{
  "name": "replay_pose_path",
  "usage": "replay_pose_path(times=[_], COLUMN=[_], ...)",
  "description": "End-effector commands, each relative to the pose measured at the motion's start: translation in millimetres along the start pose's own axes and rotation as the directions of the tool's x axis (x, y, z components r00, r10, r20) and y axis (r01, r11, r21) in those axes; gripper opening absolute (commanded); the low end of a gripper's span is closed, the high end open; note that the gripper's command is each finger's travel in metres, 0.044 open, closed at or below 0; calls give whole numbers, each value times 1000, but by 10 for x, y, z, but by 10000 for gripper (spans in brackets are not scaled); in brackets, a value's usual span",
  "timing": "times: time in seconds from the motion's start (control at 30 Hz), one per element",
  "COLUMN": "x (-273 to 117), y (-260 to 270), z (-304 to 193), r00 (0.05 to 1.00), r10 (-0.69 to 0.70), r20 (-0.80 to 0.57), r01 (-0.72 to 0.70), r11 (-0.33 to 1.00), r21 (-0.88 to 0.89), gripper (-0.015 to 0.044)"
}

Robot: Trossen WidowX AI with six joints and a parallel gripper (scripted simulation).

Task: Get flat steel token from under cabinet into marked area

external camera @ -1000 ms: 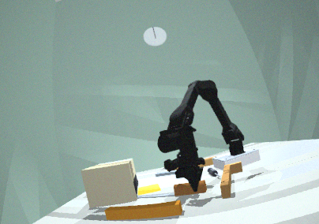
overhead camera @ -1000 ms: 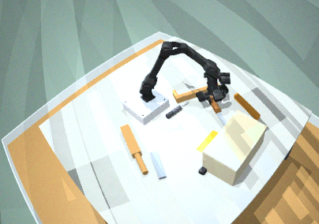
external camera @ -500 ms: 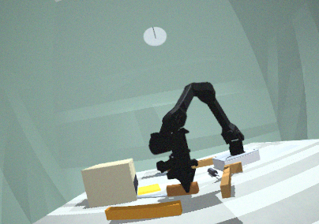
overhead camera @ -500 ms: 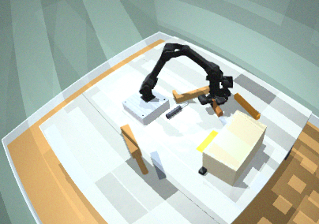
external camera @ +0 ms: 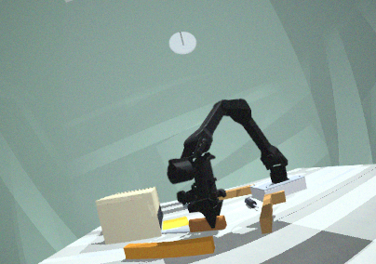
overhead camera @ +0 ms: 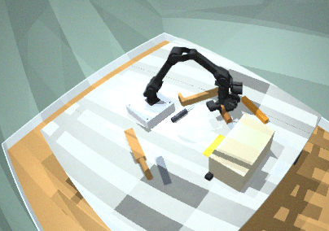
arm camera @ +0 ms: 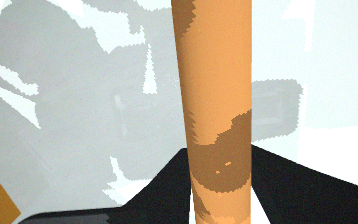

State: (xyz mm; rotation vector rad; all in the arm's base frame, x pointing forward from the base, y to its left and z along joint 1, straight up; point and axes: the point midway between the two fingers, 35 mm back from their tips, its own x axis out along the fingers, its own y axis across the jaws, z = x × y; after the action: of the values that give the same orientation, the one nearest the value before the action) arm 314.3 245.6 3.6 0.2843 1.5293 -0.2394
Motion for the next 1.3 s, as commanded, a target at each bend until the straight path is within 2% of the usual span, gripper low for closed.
replay_pose_path(times=[0.0,0.63,1.27], x=[-1,-5,8], y=[0,-9,-191], z=[71,346,355], r00=[1000,1000,1000], r10=[1,1,-1], r20=[1,3,3], r01=[-1,-1,1], r11=[1000,1000,1000], r21=[1,1,1], gripper=[0,0,0])
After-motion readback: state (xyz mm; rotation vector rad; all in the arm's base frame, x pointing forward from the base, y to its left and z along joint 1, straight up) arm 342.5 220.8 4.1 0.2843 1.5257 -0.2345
